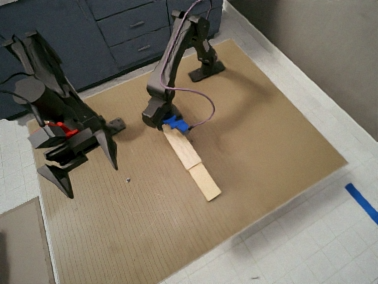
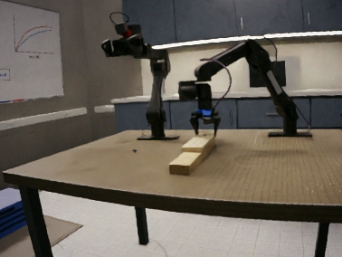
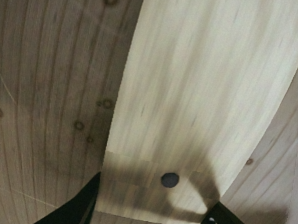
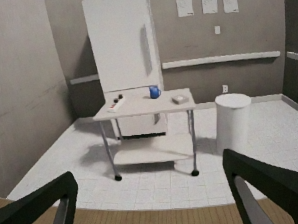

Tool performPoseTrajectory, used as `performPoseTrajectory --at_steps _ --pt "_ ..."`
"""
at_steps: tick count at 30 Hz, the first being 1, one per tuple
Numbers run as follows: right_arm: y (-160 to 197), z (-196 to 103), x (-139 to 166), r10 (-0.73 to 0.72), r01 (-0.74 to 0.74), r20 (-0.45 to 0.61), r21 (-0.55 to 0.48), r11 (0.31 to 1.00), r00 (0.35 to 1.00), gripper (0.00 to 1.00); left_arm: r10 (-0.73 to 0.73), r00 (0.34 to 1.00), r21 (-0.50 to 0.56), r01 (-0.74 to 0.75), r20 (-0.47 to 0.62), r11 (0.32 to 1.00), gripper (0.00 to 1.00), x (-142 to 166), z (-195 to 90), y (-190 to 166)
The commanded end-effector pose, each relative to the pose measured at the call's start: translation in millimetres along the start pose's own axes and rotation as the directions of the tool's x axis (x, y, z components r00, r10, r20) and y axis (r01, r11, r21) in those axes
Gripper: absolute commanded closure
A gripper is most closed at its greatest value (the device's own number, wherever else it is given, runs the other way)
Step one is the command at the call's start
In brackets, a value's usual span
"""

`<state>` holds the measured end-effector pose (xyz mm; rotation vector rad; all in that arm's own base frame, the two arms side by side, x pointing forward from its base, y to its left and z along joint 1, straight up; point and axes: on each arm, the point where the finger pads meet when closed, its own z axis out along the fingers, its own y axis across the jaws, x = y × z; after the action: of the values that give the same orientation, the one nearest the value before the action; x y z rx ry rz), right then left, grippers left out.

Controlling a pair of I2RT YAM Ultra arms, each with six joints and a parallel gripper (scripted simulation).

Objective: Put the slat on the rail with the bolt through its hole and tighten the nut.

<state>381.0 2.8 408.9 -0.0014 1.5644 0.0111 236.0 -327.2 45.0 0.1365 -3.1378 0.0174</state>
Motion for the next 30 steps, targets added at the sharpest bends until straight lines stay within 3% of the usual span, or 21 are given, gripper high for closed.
performPoseTrajectory --at_steps 1,15,30 --pt "-1.8 -0.3 -2.9 -0.006 0.006 0.006 0.008 1.0 1.0 0.0 -0.008 1.0 -0.003 0.008 0.006 1.0 0.28 -3.1 7.2 0.3" --pt "-1.8 -0.3 -2.9 -0.006 0.006 0.006 0.008 1.0 1.0 0.0 -0.008 1.0 -0.006 0.008 0.005 1.0 0.28 -2.9 10.0 0.6" --pt "-1.8 -0.3 -2.9 -0.006 0.006 0.006 0.008 1.0 1.0 0.0 -0.009 1.0 0.0 0.009 0.008 1.0 0.28 -3.1 -8.8 -0.9"
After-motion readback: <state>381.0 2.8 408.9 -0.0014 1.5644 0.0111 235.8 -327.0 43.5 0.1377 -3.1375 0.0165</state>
